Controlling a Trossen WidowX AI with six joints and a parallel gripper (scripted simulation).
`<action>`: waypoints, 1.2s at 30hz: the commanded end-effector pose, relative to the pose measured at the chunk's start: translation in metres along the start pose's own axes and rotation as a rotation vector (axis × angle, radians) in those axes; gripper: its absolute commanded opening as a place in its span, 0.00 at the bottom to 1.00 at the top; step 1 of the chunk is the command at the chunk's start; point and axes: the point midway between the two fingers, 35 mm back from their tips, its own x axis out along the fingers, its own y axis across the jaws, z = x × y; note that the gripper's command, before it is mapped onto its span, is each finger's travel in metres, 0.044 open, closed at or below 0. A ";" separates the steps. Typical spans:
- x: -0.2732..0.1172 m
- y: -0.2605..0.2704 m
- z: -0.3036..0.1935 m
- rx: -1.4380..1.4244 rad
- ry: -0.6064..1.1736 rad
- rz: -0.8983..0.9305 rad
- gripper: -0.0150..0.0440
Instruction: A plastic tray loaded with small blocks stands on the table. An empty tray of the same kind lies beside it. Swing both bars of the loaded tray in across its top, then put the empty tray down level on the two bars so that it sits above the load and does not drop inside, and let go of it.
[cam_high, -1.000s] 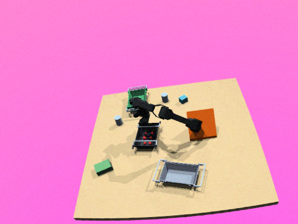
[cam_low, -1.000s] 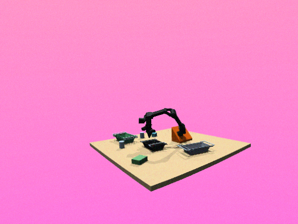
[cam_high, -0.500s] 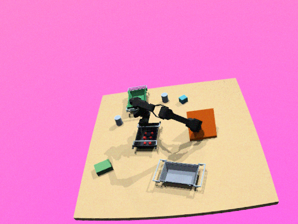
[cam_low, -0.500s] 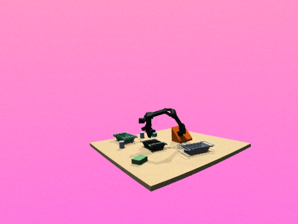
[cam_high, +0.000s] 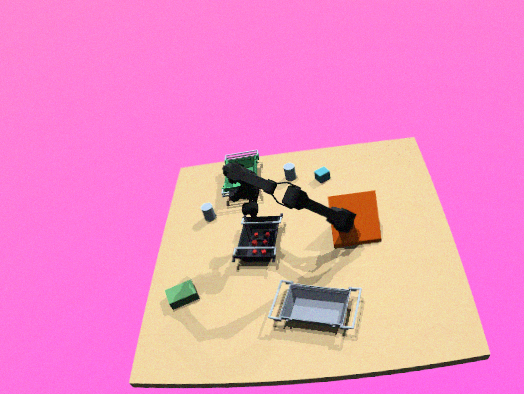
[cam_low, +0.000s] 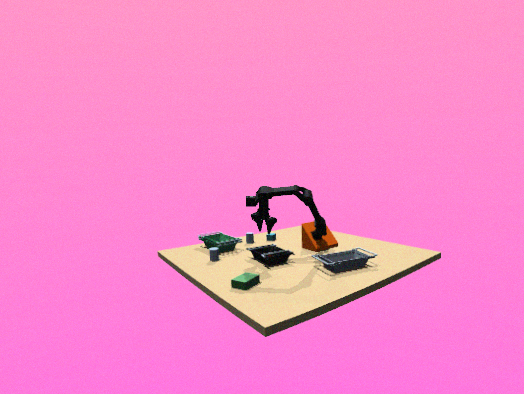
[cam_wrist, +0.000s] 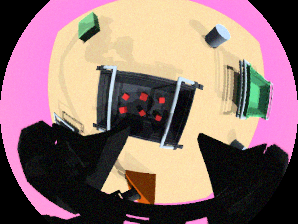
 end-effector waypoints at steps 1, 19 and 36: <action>0.011 0.067 0.005 -0.323 0.033 -0.033 1.00; 0.043 0.321 -0.143 -2.131 0.056 -0.038 1.00; 0.044 0.355 -0.242 -2.875 -0.062 0.035 1.00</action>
